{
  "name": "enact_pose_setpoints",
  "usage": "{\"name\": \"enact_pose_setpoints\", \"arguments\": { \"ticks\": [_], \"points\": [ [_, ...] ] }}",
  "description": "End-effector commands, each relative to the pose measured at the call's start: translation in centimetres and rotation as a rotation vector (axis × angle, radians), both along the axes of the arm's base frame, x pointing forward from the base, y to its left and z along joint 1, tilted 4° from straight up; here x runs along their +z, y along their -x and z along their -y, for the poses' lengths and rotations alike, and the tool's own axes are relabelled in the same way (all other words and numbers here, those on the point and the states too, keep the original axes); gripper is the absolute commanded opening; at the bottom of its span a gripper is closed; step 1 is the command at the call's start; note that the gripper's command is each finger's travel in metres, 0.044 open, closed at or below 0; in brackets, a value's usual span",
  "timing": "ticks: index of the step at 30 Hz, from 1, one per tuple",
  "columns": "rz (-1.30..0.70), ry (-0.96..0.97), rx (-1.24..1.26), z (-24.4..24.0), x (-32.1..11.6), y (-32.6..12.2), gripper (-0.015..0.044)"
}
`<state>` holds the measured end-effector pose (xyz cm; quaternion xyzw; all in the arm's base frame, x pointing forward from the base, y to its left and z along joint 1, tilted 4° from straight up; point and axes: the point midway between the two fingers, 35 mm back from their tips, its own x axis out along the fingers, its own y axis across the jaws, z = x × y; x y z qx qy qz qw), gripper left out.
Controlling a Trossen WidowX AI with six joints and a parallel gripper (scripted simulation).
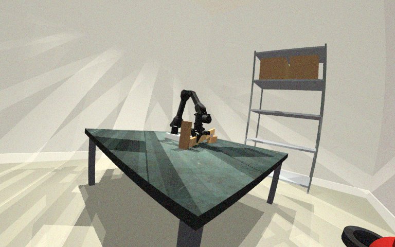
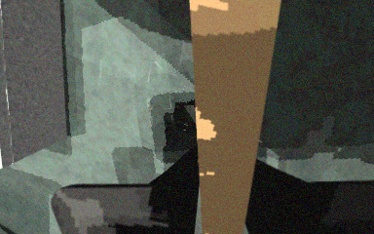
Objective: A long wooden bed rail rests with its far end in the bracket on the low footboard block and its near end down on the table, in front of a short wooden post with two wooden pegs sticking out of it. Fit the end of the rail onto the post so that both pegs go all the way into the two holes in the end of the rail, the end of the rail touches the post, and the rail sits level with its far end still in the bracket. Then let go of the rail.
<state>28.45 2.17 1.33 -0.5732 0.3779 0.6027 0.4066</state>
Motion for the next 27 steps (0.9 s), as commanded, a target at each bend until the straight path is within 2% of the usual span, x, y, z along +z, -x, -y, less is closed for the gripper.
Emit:
{"name": "enact_pose_setpoints", "arguments": {
  "ticks": [1,27],
  "points": [
    [-0.001,-0.005,-0.002,0.0,0.1,0.0,0.0],
    [-0.001,-0.005,-0.002,0.0,1.4,-0.3,0.0]
  ]
}}
